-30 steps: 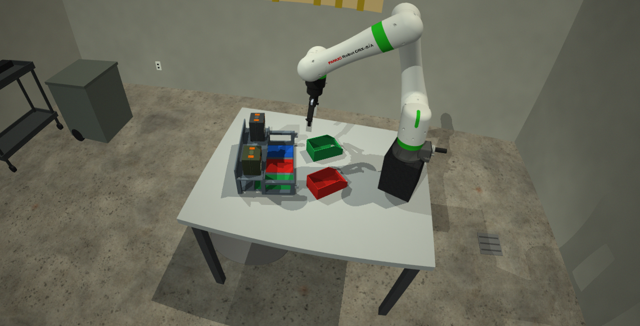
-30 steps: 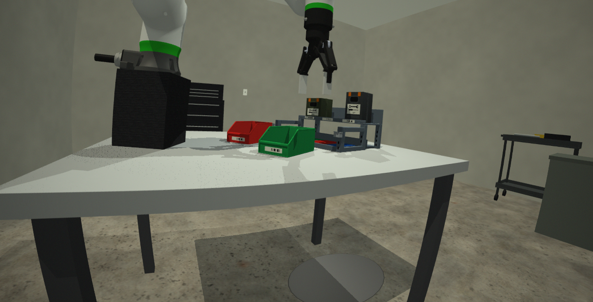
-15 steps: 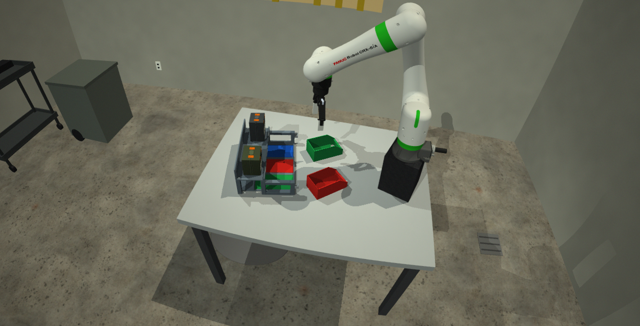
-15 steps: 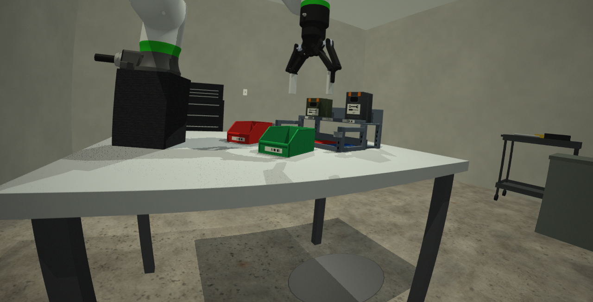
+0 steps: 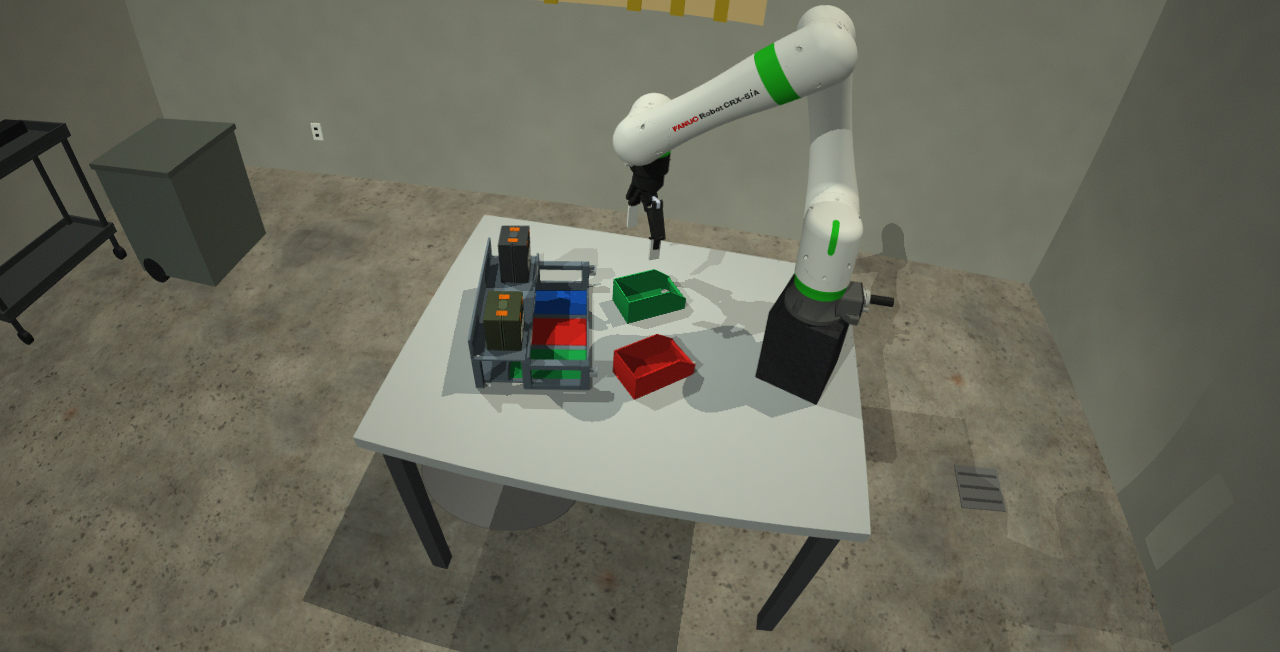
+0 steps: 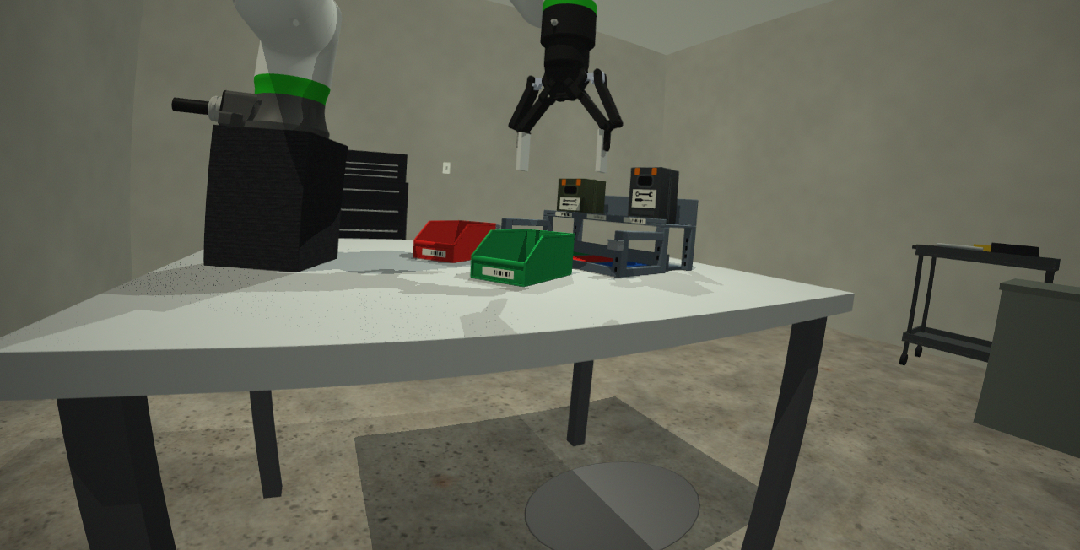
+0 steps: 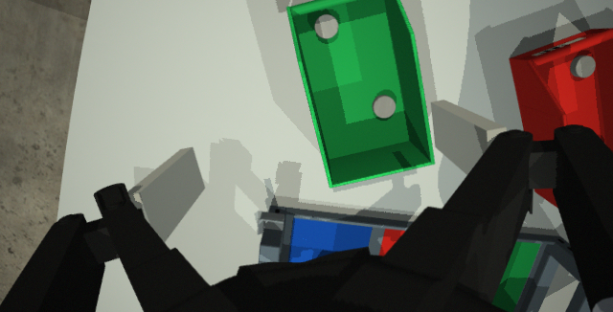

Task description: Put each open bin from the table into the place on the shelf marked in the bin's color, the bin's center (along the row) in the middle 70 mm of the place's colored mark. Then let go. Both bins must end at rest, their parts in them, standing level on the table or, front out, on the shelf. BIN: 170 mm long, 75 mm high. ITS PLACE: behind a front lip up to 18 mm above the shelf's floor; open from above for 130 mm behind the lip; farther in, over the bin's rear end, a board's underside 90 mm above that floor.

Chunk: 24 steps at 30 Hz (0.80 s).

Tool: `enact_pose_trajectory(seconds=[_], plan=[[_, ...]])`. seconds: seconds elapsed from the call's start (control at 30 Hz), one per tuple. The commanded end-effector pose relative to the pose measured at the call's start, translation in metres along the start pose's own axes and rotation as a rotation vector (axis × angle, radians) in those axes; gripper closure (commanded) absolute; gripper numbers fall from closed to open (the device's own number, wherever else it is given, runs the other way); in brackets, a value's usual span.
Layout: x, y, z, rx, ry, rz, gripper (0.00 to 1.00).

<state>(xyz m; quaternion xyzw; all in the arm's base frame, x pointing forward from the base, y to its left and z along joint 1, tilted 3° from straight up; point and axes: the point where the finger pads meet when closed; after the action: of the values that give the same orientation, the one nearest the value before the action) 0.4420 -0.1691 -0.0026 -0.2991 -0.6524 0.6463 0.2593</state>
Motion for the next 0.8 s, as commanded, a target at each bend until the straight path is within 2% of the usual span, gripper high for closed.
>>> enact_pose_trajectory(seconds=[0.0, 0.57, 0.6, 0.77], plan=[[-0.0001, 0.0000, 0.0021, 0.002, -0.020, 0.001, 0.00], [0.0002, 0.0003, 0.0053, 0.005, -0.049, 0.002, 0.00], [0.0002, 0.0003, 0.0053, 0.005, -0.049, 0.002, 1.00], [0.0002, 0.0003, 0.0053, 0.005, -0.049, 0.002, 1.00]])
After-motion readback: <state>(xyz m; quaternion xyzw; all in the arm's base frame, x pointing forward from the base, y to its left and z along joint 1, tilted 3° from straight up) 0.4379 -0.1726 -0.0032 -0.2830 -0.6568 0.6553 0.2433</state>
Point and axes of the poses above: the point where the finger pads meet when closed, its own y axis out along the fingers, its own x axis across the jaws, z = x × y, and after that the axes turned 10 degrees about -y, right-handed
